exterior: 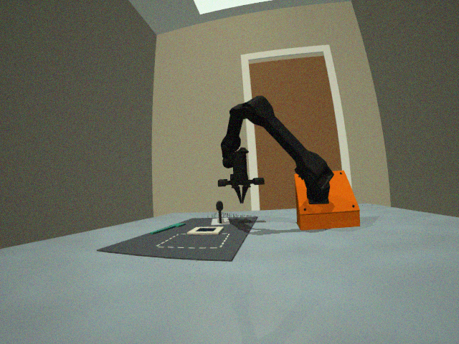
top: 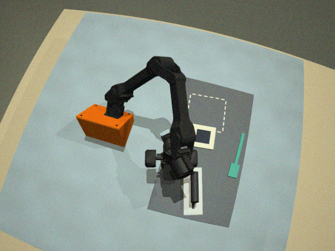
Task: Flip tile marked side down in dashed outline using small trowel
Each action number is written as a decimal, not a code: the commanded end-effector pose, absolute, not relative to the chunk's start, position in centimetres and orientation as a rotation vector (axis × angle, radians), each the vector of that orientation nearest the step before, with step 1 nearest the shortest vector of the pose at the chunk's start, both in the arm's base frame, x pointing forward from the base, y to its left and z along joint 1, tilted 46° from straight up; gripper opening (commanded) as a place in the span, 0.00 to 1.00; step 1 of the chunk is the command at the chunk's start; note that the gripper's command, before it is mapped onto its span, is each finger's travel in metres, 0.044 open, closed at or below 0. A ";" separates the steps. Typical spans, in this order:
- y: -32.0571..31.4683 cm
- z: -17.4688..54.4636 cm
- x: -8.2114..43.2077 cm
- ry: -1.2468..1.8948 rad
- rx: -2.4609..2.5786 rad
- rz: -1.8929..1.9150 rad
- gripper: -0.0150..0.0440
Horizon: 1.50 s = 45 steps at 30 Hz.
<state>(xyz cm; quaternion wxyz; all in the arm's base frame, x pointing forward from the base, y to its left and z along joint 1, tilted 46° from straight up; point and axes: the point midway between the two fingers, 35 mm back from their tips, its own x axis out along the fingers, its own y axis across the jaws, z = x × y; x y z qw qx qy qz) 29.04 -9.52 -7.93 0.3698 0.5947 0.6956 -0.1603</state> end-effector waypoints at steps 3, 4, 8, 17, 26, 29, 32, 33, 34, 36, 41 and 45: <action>-9.5 -7.9 29.0 1.785 1.526 -0.411 0.25; -9.5 -7.9 29.0 1.785 1.526 -0.411 0.25; -9.5 -7.9 29.0 1.785 1.526 -0.411 0.25; -9.5 -7.9 29.0 1.785 1.526 -0.411 0.42; -9.5 -7.9 29.0 1.785 1.526 -0.411 0.42; -9.5 -7.9 29.0 1.785 1.526 -0.411 0.42; -9.5 -7.9 29.0 1.785 1.526 -0.411 0.42; -9.5 -7.9 29.0 1.785 1.526 -0.411 0.42; -9.5 -7.9 29.0 1.785 1.526 -0.411 0.42; -9.5 -7.9 29.0 1.785 1.526 -0.411 0.33; -9.5 -7.9 29.0 1.785 1.526 -0.411 0.25; -9.5 -7.9 29.0 1.785 1.526 -0.411 0.25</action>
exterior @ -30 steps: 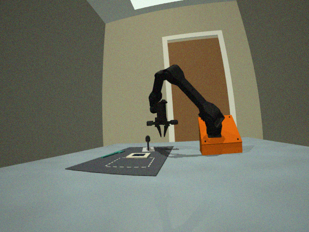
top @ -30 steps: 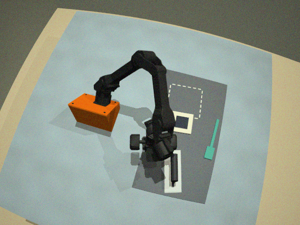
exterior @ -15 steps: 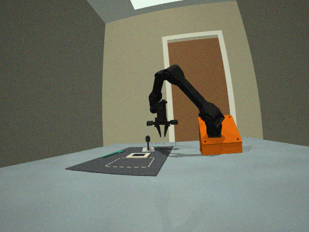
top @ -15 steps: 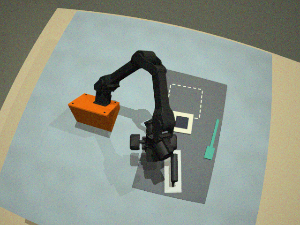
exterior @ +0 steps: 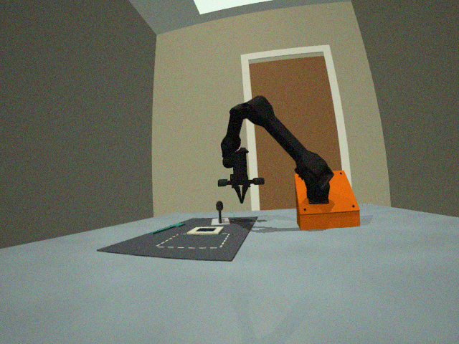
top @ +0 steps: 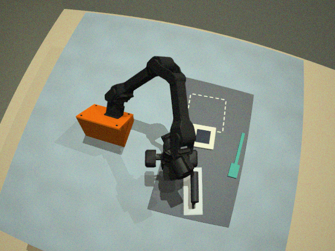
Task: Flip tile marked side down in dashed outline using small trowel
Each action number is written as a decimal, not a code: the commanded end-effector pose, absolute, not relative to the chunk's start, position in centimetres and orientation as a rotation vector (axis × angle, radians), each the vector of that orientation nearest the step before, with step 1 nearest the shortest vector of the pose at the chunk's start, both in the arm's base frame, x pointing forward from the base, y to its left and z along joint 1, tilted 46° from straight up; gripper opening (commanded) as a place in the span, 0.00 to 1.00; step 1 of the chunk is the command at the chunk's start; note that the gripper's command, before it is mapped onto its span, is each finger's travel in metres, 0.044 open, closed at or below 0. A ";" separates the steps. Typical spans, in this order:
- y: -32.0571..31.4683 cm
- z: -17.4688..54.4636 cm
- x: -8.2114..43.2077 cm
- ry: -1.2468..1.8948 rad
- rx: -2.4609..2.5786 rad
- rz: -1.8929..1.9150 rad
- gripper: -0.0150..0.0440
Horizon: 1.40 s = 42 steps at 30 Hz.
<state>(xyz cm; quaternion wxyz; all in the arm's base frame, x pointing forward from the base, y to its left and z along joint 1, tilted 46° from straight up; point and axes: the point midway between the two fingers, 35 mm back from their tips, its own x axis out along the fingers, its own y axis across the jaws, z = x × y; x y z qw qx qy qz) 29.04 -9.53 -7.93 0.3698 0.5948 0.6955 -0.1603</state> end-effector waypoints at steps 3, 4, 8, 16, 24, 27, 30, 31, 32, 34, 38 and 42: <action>-9.5 -7.9 29.0 1.785 1.526 -0.411 0.25; -9.5 -7.9 29.0 1.785 1.526 -0.411 0.25; -9.5 -7.9 29.0 1.785 1.526 -0.411 0.34; -11.0 -8.2 31.7 1.784 1.524 -0.412 0.69; -13.5 -8.9 36.9 1.781 1.519 -0.413 0.71; -14.2 -9.2 38.5 1.781 1.517 -0.413 0.71; -14.7 -9.4 39.9 1.781 1.515 -0.413 0.71; -14.8 -9.5 40.2 1.781 1.515 -0.413 0.71; -14.9 -9.5 40.4 1.781 1.515 -0.413 0.71; -14.9 -9.5 40.5 1.780 1.514 -0.413 0.71; -14.5 -9.9 40.5 1.780 1.515 -0.413 0.71; -14.0 -10.4 40.5 1.780 1.515 -0.413 0.71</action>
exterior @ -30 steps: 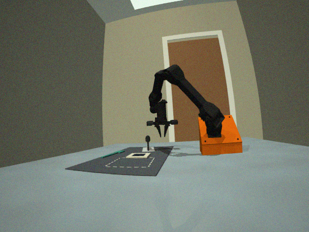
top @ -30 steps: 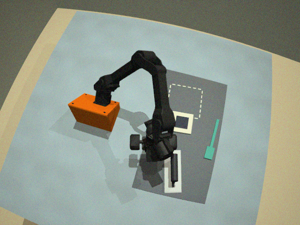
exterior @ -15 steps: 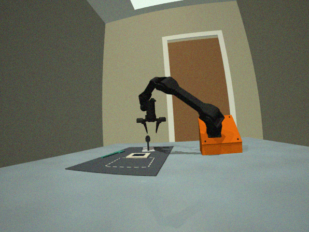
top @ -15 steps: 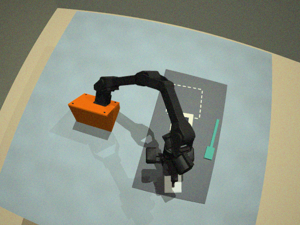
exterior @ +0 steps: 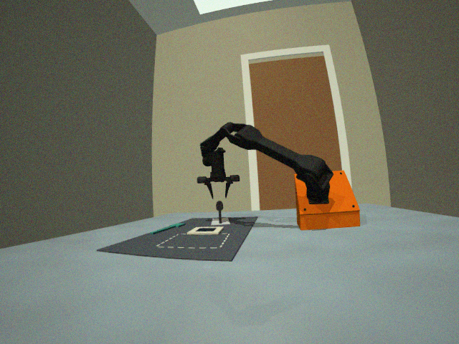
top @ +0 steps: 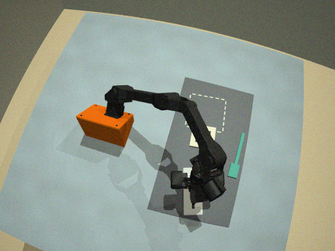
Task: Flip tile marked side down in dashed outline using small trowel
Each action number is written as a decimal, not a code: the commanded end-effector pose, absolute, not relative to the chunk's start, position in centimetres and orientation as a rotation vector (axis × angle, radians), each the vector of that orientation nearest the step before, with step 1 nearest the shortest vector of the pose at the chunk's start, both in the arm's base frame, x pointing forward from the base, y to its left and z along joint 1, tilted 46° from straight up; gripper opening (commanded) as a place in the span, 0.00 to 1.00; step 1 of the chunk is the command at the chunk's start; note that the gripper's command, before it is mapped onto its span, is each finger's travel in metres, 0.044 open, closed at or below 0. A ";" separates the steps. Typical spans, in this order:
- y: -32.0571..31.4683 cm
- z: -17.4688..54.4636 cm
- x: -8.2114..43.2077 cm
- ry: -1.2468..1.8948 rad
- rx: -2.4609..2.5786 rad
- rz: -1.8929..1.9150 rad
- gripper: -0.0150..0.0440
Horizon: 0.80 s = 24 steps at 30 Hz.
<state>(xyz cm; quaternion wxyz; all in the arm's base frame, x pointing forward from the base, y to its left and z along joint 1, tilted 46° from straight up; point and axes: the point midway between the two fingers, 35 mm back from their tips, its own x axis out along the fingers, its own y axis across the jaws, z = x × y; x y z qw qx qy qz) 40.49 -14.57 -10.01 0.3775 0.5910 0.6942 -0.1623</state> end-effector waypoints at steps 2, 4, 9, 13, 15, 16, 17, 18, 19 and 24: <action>-13.8 -10.7 40.6 1.780 1.515 -0.413 0.71; -13.6 -10.9 40.6 1.780 1.515 -0.413 0.71; -13.0 -11.5 40.6 1.780 1.515 -0.412 0.71; -12.5 -12.0 40.6 1.780 1.515 -0.412 0.71; -12.3 -12.2 40.6 1.781 1.515 -0.412 0.71; -12.2 -12.3 40.6 1.781 1.515 -0.412 0.71; -12.1 -12.4 40.5 1.781 1.515 -0.412 0.71; -11.9 -12.5 40.5 1.781 1.515 -0.412 0.71; -11.8 -12.6 40.5 1.781 1.515 -0.411 0.71; -11.8 -12.7 40.5 1.781 1.516 -0.411 0.58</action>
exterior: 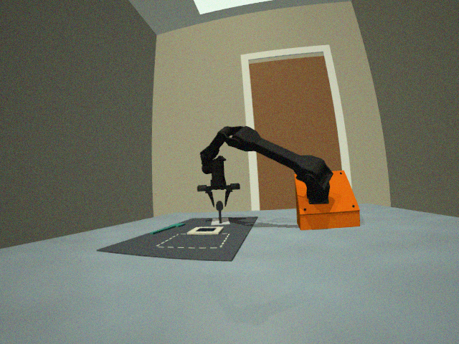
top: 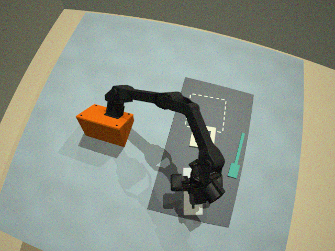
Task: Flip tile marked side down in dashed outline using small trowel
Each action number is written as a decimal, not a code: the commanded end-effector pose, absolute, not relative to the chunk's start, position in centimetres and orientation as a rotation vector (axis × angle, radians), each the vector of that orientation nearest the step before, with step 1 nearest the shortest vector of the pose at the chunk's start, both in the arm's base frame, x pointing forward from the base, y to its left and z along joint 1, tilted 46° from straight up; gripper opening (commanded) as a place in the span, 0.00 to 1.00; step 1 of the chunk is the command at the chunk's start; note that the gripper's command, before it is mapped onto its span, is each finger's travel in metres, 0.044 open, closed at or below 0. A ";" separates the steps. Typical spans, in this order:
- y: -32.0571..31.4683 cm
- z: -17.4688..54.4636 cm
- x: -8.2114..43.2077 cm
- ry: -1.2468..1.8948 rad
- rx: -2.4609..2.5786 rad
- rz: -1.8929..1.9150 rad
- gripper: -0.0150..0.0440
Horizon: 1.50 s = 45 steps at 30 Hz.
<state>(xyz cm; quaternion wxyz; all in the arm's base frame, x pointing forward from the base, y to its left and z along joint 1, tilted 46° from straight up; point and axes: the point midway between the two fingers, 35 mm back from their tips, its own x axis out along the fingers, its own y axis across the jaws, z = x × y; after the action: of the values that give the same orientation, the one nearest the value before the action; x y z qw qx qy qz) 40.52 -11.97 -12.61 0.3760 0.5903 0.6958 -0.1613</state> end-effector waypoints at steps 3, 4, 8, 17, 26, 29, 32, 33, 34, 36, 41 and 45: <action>-11.8 -12.7 40.5 1.781 1.516 -0.411 0.48; -11.8 -12.7 40.5 1.781 1.516 -0.411 0.47; -11.8 -12.7 40.5 1.781 1.516 -0.411 0.47; -11.8 -12.7 40.5 1.781 1.516 -0.411 0.47; -11.8 -12.7 40.5 1.780 1.502 -0.392 0.47; -11.8 -12.7 40.5 1.774 1.442 -0.313 0.47; -11.8 -12.7 40.5 1.766 1.379 -0.230 0.47; -11.8 -12.7 40.5 1.763 1.357 -0.203 0.47; -11.8 -12.7 40.5 1.759 1.336 -0.176 0.47; -11.8 -12.7 40.5 1.751 1.293 -0.122 0.47; -11.8 -12.7 40.5 1.726 1.184 0.010 0.47; -11.8 -12.7 40.5 1.701 1.097 0.111 0.47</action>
<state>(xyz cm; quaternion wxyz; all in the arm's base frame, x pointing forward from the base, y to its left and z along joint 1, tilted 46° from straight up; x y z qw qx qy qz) 40.45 -11.92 -12.64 0.5083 0.4827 0.7130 0.0154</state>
